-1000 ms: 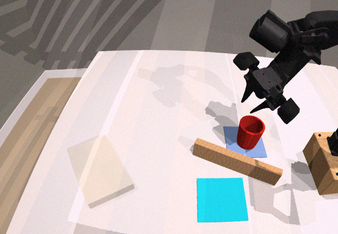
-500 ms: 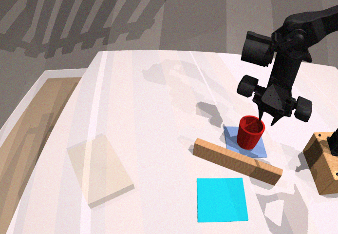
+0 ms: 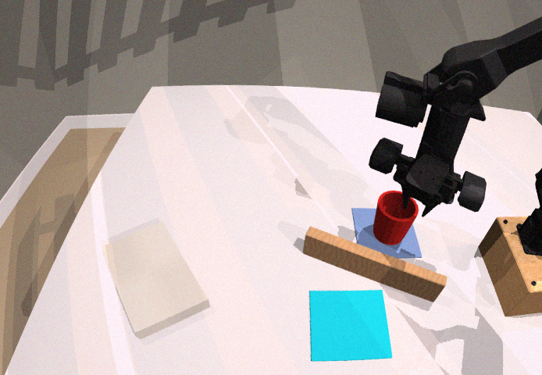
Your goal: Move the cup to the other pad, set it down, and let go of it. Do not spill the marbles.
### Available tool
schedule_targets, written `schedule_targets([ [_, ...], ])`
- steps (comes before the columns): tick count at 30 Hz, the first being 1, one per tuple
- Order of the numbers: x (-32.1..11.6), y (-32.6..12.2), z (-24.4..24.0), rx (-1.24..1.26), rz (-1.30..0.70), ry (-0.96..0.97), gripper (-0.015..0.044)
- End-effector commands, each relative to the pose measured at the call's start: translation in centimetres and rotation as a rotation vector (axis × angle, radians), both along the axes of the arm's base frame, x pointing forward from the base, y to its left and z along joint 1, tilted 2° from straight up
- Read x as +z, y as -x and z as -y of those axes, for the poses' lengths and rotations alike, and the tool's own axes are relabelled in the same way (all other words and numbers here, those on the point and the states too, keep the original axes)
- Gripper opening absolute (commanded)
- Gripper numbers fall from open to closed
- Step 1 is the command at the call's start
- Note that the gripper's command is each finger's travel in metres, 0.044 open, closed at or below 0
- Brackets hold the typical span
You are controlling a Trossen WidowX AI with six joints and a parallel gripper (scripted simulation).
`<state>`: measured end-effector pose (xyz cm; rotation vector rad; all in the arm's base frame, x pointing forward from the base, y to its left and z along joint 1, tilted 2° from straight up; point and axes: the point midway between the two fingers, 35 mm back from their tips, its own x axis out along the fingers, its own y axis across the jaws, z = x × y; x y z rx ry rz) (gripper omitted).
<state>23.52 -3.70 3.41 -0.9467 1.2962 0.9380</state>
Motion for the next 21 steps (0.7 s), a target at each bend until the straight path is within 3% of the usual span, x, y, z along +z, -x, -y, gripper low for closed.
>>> schedule_targets([
  [1, -0.7, 0.1, -0.1, 0.001, -0.004, -0.004, 0.0148],
  [21, -3.9, 0.1, -0.3, 0.001, -0.005, -0.005, 0.0148],
])
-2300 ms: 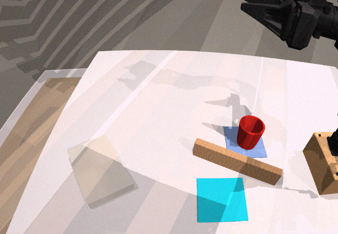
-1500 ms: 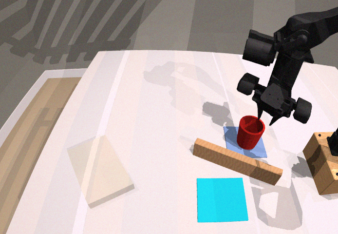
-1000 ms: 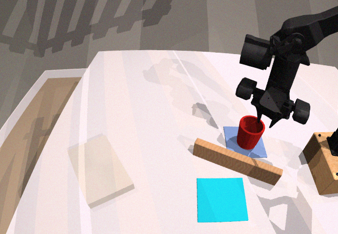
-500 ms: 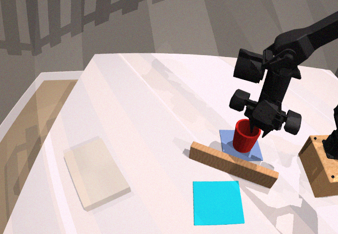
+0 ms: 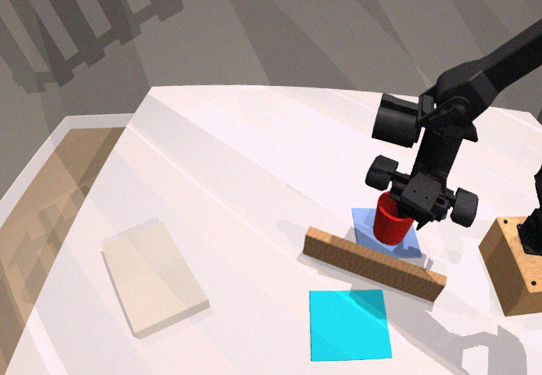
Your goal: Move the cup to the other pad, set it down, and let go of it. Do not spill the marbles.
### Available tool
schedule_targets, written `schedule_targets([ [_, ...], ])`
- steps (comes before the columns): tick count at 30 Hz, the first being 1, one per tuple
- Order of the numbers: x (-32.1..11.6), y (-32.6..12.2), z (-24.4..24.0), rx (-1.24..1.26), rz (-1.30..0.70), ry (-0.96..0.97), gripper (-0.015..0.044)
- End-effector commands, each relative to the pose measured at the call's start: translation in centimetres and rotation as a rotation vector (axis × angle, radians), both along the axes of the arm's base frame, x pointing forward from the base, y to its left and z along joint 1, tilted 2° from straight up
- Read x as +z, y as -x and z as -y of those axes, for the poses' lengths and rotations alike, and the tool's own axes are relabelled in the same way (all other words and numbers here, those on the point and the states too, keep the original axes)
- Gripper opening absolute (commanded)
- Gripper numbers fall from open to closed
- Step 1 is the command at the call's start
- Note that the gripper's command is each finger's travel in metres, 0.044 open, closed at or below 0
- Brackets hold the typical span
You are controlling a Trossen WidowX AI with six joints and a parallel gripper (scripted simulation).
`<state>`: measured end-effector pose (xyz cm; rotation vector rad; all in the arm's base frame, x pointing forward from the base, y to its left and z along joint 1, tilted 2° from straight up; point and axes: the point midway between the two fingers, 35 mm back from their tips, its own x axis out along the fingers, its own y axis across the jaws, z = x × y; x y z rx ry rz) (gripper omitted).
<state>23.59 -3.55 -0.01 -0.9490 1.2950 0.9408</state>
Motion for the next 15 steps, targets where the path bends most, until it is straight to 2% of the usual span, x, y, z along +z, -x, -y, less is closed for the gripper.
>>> schedule_targets([
  [1, -0.62, 0.16, -0.12, -0.002, -0.004, -0.004, 0.0148],
  [5, -0.72, 0.17, -0.12, -0.002, -0.004, -0.004, 0.0148],
  [7, -0.56, 0.12, -0.05, 0.000, -0.004, -0.001, 0.0095],
  [15, -0.56, 0.12, -0.05, 0.000, -0.004, -0.001, 0.0042],
])
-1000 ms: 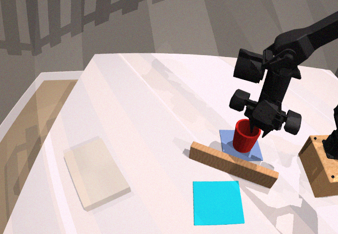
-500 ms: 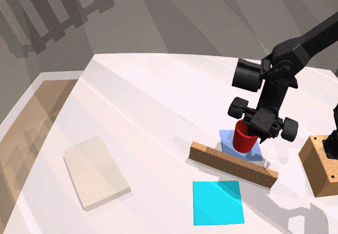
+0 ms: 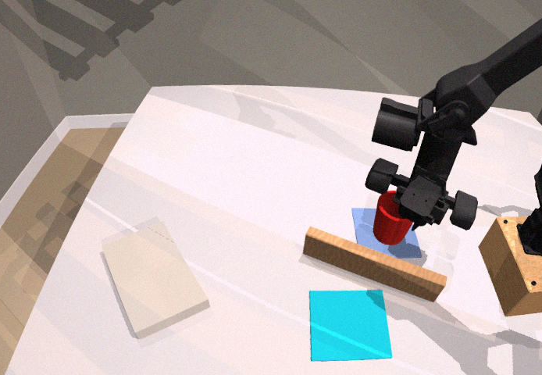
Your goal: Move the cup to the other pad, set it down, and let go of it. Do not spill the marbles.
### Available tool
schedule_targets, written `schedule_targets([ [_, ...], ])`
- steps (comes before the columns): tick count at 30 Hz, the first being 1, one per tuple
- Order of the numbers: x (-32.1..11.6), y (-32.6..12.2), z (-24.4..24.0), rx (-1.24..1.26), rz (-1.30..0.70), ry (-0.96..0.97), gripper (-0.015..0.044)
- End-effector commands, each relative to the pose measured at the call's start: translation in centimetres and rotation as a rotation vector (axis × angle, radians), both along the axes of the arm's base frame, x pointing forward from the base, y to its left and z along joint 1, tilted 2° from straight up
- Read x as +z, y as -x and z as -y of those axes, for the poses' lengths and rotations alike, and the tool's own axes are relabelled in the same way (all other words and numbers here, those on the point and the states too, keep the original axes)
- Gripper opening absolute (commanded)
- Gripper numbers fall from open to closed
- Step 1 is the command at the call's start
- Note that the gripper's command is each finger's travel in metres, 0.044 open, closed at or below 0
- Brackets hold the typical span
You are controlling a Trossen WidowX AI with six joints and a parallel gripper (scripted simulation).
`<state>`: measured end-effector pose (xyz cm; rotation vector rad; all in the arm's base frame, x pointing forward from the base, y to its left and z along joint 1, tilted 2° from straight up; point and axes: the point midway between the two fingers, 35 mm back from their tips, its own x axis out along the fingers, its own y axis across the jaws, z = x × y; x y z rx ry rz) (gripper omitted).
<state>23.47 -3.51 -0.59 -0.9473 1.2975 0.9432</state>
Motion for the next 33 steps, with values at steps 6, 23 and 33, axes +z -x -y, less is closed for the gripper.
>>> schedule_targets([
  [6, 0.0, 0.0, 0.0, 0.000, 0.000, 0.000, 0.0002],
  [23, 4.7, -0.2, 0.2, -0.002, 0.000, -0.002, 0.0000],
  [33, 7.7, -0.1, 0.4, -0.002, 0.000, -0.003, 0.0000],
])
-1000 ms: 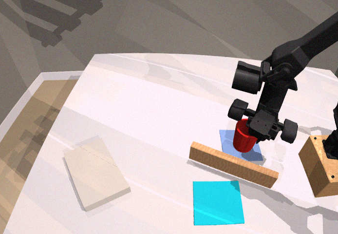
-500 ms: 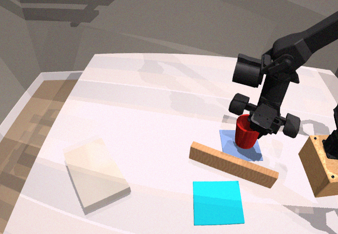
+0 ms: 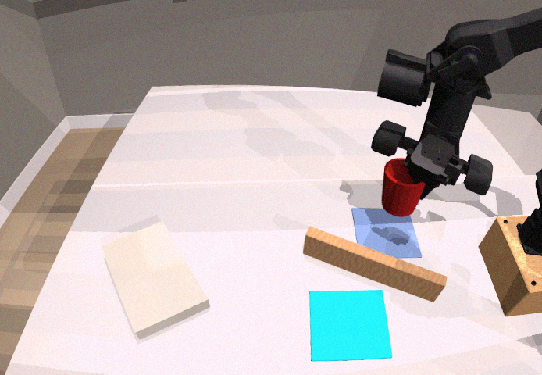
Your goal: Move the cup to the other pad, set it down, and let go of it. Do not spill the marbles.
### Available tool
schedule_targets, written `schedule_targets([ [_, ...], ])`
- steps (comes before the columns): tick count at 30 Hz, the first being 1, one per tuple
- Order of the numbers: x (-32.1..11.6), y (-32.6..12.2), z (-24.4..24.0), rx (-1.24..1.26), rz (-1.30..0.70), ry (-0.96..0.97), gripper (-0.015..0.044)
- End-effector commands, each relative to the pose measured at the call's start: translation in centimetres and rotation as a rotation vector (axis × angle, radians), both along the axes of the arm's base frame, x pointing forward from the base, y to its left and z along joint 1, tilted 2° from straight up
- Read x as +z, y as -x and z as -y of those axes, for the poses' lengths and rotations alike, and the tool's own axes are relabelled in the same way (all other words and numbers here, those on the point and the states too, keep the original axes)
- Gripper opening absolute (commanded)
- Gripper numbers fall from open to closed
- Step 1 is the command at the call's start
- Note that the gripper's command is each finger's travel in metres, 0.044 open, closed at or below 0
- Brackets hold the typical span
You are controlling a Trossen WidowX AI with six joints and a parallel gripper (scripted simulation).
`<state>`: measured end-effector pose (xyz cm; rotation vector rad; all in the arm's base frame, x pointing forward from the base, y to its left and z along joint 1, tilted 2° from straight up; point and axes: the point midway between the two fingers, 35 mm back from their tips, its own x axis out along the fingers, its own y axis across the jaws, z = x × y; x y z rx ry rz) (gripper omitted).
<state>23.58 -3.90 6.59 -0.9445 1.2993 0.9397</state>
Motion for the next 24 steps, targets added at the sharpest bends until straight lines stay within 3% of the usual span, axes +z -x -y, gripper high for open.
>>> schedule_targets([
  [1, 0.49, 0.03, 0.02, 0.002, 0.000, -0.004, 0.0000],
  [24, 0.35, -0.25, -0.66, 0.000, 0.002, -0.001, 0.0000],
])
